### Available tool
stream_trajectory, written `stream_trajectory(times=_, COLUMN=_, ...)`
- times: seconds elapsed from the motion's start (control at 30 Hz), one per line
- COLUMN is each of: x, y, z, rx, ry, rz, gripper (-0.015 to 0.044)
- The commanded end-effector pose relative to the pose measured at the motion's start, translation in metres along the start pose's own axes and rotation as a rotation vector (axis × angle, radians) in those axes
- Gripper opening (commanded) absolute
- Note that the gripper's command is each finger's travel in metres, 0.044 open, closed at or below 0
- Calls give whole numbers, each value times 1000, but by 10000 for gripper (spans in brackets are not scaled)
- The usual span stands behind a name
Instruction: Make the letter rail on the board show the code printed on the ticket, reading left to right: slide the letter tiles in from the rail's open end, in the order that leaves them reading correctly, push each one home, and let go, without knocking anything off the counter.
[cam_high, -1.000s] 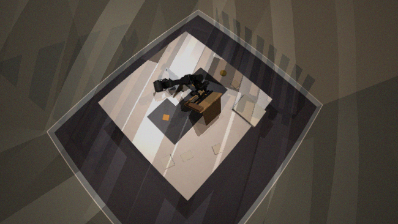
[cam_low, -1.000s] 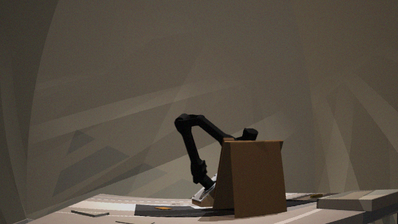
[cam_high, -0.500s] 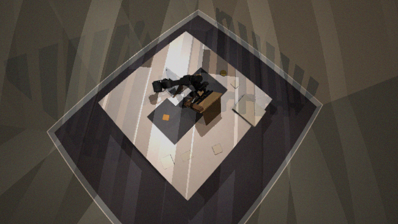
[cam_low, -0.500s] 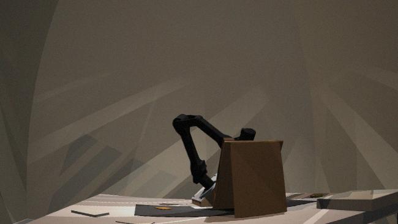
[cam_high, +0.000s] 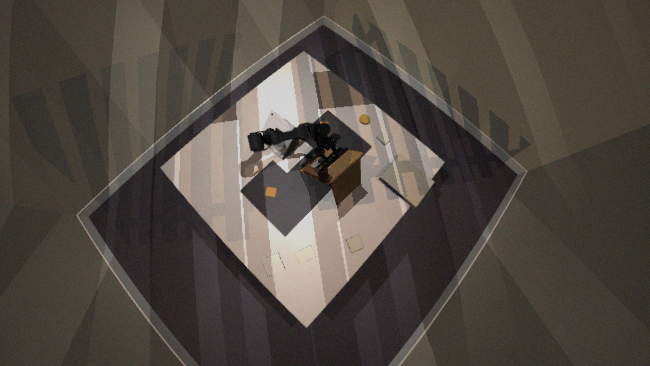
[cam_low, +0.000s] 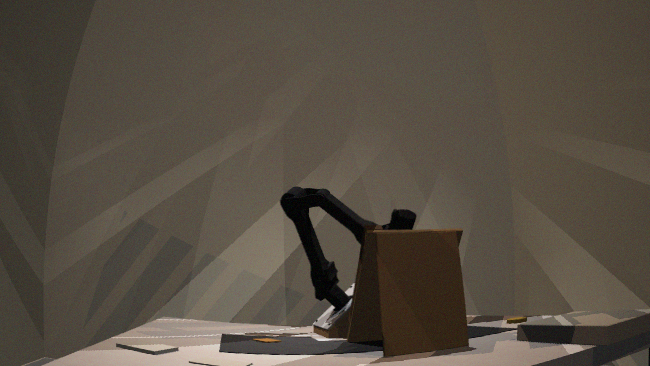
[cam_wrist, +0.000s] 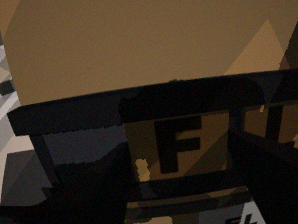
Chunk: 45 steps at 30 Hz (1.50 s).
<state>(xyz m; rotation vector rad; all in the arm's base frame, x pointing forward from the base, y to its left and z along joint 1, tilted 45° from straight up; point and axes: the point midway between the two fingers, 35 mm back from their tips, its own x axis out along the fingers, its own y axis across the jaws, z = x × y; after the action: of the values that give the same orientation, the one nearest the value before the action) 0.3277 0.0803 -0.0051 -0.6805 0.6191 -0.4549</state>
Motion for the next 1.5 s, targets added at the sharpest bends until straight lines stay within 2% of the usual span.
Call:
stream_trajectory(times=0.0, x=-1, y=0, z=0, rx=-2, ry=0, rz=2, gripper=236)
stream_trajectory(times=0.07, x=-4, y=0, z=0, rx=-4, ry=0, rz=4, gripper=289)
stream_trajectory(times=0.1, x=-6, y=0, z=0, rx=-4, ry=0, rz=4, gripper=295)
stream_trajectory(times=1.47, x=-40, y=1, z=-9, rx=-4, ry=2, rz=6, gripper=295)
